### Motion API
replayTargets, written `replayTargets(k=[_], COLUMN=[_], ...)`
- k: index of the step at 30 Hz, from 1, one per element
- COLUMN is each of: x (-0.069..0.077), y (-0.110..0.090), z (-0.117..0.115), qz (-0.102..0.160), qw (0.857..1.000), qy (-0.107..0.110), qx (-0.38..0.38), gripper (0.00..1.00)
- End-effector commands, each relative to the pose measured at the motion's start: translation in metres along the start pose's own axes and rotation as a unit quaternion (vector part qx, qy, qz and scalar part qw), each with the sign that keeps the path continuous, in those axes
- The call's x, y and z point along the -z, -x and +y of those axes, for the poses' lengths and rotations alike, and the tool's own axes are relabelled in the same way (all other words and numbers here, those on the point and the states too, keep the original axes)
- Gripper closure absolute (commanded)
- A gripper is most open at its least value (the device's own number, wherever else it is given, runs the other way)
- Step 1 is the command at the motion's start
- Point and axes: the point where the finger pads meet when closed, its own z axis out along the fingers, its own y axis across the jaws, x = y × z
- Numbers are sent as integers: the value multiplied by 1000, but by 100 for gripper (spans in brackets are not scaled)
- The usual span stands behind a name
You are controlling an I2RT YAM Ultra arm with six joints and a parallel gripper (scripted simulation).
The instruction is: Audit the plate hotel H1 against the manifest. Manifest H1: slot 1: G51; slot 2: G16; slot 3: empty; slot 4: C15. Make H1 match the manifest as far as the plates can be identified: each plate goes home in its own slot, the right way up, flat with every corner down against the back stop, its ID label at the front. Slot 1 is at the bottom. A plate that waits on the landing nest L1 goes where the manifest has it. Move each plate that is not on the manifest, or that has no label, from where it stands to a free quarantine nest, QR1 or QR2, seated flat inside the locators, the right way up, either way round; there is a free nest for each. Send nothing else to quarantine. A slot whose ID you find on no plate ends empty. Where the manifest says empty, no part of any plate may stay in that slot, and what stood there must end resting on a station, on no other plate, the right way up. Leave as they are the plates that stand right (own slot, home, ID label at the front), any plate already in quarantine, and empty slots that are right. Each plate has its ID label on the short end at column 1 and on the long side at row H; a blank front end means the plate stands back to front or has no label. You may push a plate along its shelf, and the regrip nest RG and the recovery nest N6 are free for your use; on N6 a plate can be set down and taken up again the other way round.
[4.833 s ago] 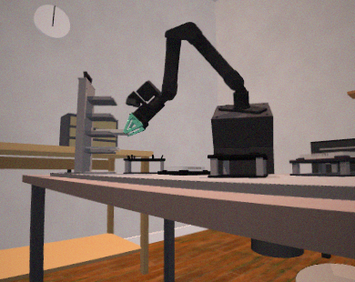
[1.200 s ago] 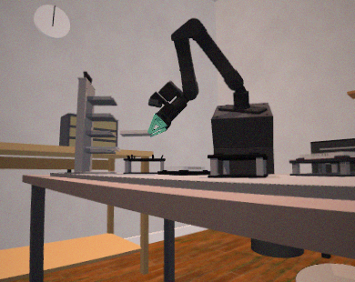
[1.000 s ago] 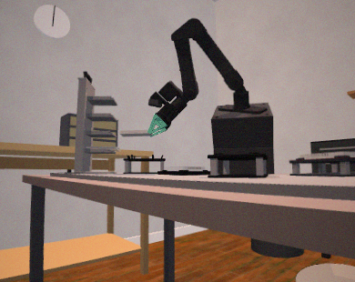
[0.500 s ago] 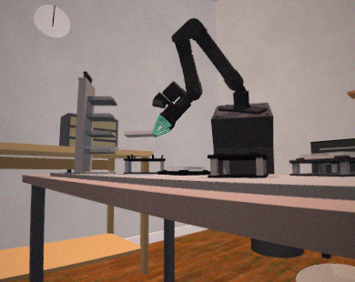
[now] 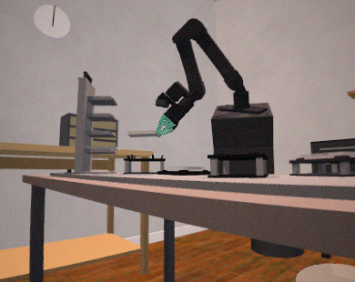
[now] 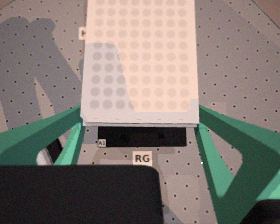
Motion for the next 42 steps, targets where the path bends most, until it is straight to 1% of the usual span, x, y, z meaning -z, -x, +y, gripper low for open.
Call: replayTargets(k=[1,31,42], x=[2,2,6], y=[12,12,16], z=[-2,-2,-2], qz=[-23,-23,-23], qw=[1000,1000,1000], qy=[-1,-1,-1], qx=[11,11,11], gripper=[14,14,14])
